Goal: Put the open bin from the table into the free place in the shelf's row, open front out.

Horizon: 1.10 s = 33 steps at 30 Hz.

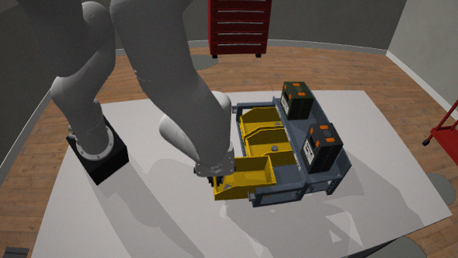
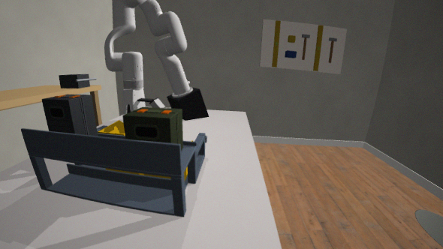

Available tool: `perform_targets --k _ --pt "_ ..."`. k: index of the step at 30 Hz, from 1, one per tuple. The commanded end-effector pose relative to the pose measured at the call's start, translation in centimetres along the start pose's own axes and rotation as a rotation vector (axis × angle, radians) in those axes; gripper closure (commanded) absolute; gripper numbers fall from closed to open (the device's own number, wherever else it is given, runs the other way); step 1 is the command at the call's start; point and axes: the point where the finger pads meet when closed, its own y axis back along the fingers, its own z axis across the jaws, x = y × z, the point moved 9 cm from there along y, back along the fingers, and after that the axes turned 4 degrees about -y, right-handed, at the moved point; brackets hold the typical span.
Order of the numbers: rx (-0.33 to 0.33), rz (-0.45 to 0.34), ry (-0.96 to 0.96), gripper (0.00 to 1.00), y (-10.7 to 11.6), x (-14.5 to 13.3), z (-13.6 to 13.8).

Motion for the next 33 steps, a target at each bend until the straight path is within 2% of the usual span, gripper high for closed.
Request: perform_targets --k 1,33 --pt "-0.001 0.000 0.000 1.00 0.0 0.0 0.1" --pt "-0.001 0.000 0.000 1.00 0.0 0.1 2.1"
